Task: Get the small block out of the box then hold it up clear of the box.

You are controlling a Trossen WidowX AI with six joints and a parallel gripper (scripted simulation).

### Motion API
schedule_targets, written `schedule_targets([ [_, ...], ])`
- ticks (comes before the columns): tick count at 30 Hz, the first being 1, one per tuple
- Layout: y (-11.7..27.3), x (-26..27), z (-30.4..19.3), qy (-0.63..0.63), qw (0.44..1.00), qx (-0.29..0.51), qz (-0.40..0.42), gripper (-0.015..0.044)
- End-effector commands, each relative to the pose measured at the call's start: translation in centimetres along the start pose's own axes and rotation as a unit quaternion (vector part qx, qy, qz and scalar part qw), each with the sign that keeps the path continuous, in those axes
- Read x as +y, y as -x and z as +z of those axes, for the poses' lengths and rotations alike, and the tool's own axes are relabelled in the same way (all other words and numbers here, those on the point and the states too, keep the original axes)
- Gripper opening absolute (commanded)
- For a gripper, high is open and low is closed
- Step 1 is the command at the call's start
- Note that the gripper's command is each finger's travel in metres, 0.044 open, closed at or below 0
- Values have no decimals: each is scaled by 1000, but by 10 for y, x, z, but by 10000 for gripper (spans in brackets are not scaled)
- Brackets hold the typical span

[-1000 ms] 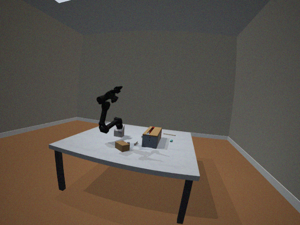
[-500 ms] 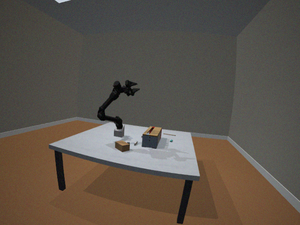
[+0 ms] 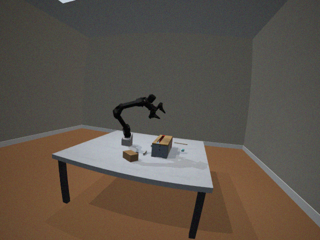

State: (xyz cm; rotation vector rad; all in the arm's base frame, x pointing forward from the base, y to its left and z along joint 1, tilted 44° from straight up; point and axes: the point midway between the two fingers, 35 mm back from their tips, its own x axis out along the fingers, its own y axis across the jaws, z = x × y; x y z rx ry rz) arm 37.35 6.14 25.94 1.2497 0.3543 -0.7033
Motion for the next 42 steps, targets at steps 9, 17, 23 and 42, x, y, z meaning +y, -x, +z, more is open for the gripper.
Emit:
schedule_targets([
  [9,-83,-129,56,25,933,-51,-355,400],
  [17,-88,-159,69,17,897,-57,-438,400],
  [23,-92,-164,72,17,897,-57,-438,400],
  [42,-111,-185,86,17,897,-57,-438,400],
])
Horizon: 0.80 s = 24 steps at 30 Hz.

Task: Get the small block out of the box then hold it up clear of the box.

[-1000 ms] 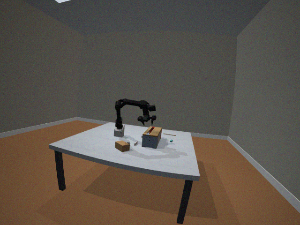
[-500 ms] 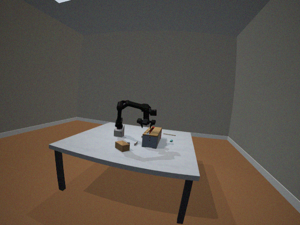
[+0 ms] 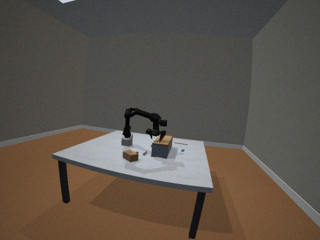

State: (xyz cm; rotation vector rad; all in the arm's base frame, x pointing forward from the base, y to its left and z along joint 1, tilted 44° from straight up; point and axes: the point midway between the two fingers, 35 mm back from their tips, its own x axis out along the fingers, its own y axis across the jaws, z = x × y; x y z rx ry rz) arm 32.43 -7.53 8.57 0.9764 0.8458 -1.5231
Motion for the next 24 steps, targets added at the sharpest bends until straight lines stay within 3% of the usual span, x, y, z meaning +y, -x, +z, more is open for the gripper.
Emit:
schedule_targets([
  [1,-6,0,2,2,1000,0,-1,400],
  [24,-41,-4,16,2,1000,-2,-1,400],
])
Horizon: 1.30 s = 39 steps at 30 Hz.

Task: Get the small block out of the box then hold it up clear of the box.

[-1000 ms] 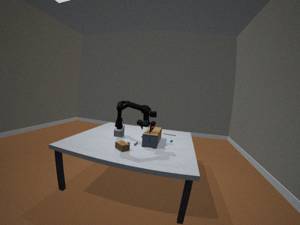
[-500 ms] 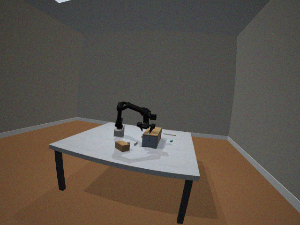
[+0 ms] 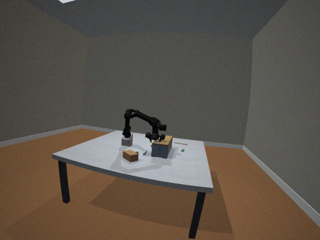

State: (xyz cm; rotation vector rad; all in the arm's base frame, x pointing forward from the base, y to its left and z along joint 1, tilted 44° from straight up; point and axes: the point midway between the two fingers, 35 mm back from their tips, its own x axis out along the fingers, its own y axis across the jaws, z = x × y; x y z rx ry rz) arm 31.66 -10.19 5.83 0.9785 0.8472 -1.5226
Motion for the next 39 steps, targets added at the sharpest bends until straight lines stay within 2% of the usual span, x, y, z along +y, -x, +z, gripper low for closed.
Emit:
schedule_targets([
  [1,0,0,0,0,1000,0,0,400],
  [39,-36,-1,-96,0,1000,3,0,400],
])
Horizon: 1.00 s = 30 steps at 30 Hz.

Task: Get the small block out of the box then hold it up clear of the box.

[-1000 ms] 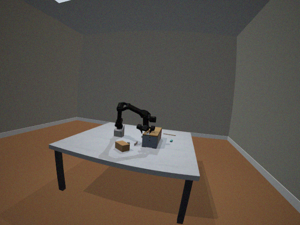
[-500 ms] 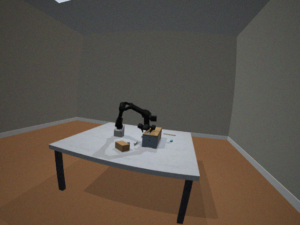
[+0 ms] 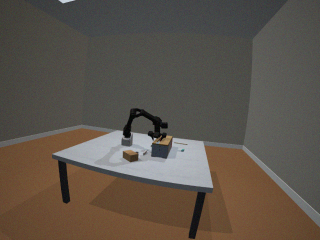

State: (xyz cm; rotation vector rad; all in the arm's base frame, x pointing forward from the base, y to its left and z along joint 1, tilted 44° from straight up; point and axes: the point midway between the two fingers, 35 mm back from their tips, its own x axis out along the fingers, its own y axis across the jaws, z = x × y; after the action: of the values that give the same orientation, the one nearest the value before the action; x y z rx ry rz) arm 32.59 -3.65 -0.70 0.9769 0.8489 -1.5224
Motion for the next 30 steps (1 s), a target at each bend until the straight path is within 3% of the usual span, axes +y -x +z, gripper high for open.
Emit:
schedule_targets([
  [1,-4,0,-12,-1,1000,3,0,400],
  [21,-21,0,-62,-1,1000,4,0,400],
  [30,41,-2,-80,2,1000,3,-2,400],
])
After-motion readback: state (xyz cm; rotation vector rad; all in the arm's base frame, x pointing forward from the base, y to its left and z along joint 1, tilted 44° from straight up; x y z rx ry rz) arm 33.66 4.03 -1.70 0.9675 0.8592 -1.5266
